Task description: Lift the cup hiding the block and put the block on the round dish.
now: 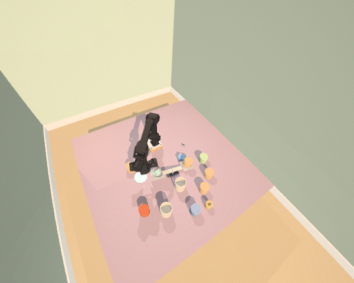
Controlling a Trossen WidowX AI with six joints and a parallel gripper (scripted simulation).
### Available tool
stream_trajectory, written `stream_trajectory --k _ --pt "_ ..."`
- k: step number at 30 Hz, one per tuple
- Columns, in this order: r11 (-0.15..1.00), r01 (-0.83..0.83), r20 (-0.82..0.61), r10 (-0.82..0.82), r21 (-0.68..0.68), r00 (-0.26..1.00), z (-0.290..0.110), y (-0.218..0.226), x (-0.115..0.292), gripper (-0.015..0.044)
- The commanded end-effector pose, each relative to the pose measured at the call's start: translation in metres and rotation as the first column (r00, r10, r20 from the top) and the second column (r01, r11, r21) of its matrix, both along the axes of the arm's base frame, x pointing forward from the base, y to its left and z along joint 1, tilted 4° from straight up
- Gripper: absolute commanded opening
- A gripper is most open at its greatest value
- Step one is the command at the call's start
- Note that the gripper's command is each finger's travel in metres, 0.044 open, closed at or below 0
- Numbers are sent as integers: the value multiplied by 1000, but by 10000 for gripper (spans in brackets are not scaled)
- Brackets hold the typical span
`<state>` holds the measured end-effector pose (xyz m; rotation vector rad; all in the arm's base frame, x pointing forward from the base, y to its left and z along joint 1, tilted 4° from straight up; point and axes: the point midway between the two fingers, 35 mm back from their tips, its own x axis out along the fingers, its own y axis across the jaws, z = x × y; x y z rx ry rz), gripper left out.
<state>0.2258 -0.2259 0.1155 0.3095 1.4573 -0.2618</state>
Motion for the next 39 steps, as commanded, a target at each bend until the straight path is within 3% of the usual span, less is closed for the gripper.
stream_trajectory --k 1,12,24,32,39 --pt "992 124 -4 -124 6 992 4 6 6 260" --pt "875 482 -25 -481 44 876 12 28 25 260" --pt "606 793 -63 -790 68 609 21 55 42 260" --pt "387 919 -89 -915 72 392 26 73 52 260" --pt "382 921 -89 -918 72 387 23 73 52 260"
